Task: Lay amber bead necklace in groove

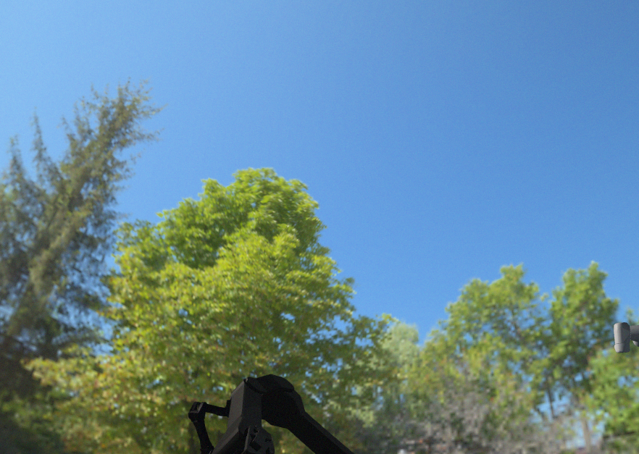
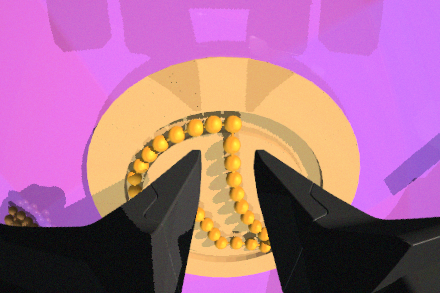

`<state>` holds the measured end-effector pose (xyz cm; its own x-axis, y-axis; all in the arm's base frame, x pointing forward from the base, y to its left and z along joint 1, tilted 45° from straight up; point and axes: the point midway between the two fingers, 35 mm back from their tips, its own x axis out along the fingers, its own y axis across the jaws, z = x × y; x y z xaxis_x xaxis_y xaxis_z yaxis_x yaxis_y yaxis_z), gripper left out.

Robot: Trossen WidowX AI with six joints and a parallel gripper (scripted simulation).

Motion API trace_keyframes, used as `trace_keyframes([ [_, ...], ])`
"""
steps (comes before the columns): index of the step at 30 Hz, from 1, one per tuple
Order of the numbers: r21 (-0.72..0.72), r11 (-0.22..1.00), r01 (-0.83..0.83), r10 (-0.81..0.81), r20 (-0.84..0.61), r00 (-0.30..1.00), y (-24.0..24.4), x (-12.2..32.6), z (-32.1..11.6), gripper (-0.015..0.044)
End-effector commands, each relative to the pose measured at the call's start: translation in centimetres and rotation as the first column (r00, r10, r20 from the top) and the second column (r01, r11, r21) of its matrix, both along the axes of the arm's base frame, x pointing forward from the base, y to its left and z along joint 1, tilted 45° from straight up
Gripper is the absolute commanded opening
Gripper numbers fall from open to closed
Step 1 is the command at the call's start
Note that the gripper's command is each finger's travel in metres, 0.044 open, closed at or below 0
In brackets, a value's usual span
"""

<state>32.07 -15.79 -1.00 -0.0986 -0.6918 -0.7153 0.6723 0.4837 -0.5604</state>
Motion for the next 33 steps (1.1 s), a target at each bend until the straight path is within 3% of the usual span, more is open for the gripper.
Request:
trace_keyframes([
  [1,0.0,1.0,0.003,-0.003,-0.012,1.0,-0.5,-0.4,-0.6,0.012],
  [16,-0.002,1.0,0.006,-0.006,-0.019,1.0,-1.6,-0.8,-1.8,0.012],
  [21,0.001,1.0,0.006,-0.006,-0.012,1.0,-1.5,-0.6,-1.6,0.0],
  [33,0.001,1.0,0.006,-0.006,-0.012,1.0,-1.5,-0.6,-1.6,0.0],
])
